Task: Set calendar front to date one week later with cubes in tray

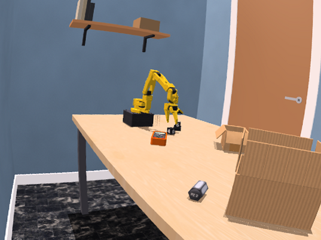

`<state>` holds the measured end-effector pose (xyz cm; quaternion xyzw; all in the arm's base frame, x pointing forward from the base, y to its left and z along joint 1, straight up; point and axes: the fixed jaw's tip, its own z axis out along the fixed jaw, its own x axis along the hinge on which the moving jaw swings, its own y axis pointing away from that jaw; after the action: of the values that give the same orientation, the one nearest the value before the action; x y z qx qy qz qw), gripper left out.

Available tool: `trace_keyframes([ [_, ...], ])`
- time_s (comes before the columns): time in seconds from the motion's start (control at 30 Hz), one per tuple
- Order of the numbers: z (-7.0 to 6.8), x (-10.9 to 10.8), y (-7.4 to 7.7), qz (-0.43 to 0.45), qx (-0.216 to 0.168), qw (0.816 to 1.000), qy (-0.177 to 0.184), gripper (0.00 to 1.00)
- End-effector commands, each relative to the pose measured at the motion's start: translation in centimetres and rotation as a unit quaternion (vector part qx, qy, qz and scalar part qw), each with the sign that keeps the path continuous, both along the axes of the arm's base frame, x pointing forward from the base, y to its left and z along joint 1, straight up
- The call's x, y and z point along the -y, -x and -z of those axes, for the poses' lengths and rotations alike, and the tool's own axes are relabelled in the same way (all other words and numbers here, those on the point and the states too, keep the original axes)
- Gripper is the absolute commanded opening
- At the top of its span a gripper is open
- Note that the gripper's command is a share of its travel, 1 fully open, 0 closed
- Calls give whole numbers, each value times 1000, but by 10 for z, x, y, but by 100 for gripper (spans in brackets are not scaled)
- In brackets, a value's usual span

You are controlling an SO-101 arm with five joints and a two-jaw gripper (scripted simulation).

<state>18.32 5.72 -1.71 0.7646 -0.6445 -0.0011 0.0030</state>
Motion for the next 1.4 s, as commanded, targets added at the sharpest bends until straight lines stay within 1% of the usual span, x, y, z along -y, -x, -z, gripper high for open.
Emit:
trace_keyframes([
  [0.0,1,2,0,0,-6,1000,1,35],
  [0.43,2,2,0,0,-6,1000,1,35],
  [0.73,9,2,-1,0,-6,1000,1,35],
  [0.8,9,2,-1,0,-6,1000,1,35],
  [1.27,31,2,0,0,-6,1000,1,35],
  [1.37,33,2,0,0,-6,1000,1,35],
])
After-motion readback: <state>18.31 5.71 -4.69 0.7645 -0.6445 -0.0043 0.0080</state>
